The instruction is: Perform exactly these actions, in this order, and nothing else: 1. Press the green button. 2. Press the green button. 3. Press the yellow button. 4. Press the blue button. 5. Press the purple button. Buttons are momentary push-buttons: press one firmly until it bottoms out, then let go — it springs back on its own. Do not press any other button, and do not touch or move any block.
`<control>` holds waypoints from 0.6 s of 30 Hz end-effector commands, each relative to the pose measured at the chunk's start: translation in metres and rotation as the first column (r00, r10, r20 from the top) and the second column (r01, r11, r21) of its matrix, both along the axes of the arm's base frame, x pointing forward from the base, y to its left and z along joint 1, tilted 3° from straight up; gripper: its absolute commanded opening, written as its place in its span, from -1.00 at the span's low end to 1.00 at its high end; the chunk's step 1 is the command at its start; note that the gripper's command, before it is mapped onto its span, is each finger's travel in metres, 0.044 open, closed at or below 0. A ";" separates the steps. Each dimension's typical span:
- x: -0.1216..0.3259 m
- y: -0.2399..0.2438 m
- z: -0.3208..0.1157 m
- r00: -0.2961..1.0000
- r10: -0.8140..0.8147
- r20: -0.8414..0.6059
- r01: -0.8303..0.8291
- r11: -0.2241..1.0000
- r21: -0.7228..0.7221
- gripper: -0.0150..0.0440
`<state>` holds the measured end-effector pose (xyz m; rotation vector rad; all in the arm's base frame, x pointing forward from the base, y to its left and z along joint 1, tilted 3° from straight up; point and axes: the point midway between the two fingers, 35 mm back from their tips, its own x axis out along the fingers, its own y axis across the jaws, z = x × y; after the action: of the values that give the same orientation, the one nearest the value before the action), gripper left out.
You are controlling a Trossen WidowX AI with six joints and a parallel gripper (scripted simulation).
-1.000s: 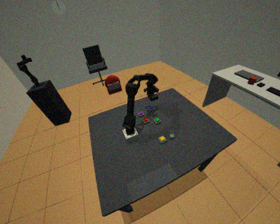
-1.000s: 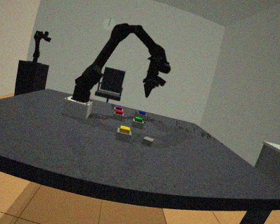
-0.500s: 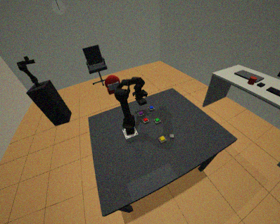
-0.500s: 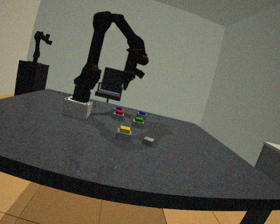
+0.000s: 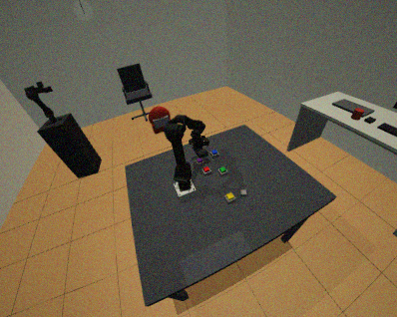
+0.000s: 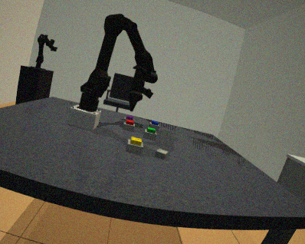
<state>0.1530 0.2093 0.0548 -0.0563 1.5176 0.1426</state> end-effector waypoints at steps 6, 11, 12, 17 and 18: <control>0.000 -0.001 -0.016 1.000 -0.005 -0.002 0.005 1.000 -0.007 -0.42; 0.000 0.000 -0.024 1.000 -0.005 -0.002 0.005 1.000 -0.007 -0.42; 0.000 0.000 -0.026 1.000 -0.005 -0.002 0.005 1.000 -0.007 -0.42; 0.000 0.000 -0.033 1.000 -0.005 -0.002 0.005 1.000 -0.007 -0.42; 0.000 0.000 -0.033 1.000 -0.005 -0.002 0.005 1.000 -0.007 -0.42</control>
<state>0.1545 0.2113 0.0265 -0.0551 1.5166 0.1432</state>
